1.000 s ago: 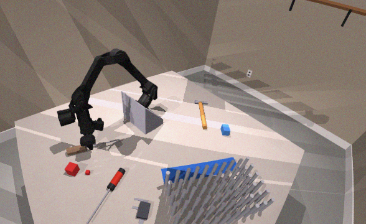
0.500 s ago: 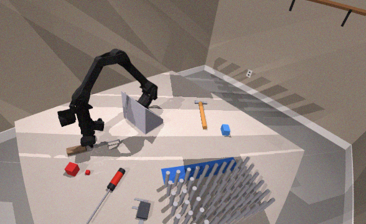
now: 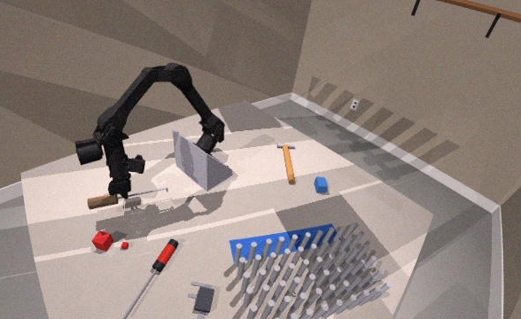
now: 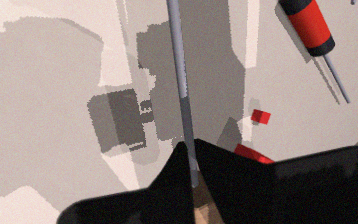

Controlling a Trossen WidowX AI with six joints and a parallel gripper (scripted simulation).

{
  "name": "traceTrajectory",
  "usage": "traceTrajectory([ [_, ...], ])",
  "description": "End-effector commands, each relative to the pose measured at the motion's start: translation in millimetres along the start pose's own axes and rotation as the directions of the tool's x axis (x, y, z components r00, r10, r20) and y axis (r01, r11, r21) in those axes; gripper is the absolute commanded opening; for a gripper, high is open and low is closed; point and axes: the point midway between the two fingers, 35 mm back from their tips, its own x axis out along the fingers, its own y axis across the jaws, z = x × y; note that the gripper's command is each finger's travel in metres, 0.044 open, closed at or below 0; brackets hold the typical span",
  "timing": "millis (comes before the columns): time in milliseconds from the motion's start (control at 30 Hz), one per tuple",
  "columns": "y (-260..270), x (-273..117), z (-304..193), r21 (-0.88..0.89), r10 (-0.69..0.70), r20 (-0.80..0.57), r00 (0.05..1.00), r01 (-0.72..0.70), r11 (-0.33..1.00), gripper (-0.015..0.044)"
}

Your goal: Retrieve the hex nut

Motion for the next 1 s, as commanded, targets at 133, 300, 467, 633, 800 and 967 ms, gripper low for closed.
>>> traceTrajectory([
  [133,0.0,1.0,2.4,0.194,0.027,-0.029,0.999,-0.021,0.981,0.0000],
  [300,0.5,2.1,2.7,0.346,0.048,-0.063,0.997,-0.023,0.938,0.0000],
  [467,1.0,3.0,3.1,0.490,0.068,-0.097,0.993,-0.011,0.872,0.0000],
  [633,1.6,3.7,3.6,0.620,0.087,-0.132,0.987,0.014,0.784,0.0000],
  [800,2.1,4.1,4.1,0.733,0.105,-0.166,0.980,0.052,0.678,0.0000],
  [967,2.7,4.3,4.7,0.822,0.121,-0.200,0.972,0.099,0.561,0.0000],
])
